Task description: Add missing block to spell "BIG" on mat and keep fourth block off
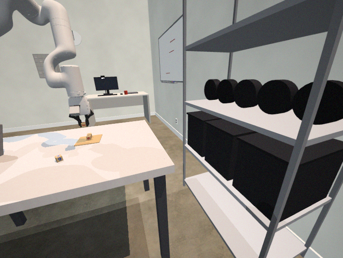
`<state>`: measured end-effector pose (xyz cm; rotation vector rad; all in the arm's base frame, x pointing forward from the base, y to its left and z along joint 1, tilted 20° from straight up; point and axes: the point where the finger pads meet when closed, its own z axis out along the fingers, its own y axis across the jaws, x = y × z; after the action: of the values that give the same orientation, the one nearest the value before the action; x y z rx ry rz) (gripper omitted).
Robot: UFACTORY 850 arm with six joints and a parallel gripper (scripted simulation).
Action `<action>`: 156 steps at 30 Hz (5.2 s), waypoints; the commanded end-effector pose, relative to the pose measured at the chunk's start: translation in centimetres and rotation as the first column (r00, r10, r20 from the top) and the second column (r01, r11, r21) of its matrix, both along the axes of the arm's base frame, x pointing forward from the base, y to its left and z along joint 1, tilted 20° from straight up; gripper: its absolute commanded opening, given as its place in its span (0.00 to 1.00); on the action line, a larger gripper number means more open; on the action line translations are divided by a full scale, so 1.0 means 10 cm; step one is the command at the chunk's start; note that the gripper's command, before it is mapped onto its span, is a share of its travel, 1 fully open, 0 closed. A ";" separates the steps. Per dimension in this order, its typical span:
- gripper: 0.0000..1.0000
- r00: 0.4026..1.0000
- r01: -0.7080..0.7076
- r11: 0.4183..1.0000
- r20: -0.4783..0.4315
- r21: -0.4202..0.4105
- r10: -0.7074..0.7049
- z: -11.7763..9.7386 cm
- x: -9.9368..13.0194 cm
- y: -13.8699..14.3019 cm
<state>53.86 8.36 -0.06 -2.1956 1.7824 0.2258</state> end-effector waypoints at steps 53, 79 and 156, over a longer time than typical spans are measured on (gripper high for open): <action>0.21 1.000 0.000 1.000 0.003 0.001 0.000 -0.91 0.06 0.31; 0.21 1.000 0.000 1.000 0.003 0.001 0.000 -0.91 0.06 0.31; 0.21 1.000 0.000 1.000 0.003 0.001 -0.001 -0.95 0.08 0.32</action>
<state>54.56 11.59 -9.62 -2.1946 1.7816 0.2249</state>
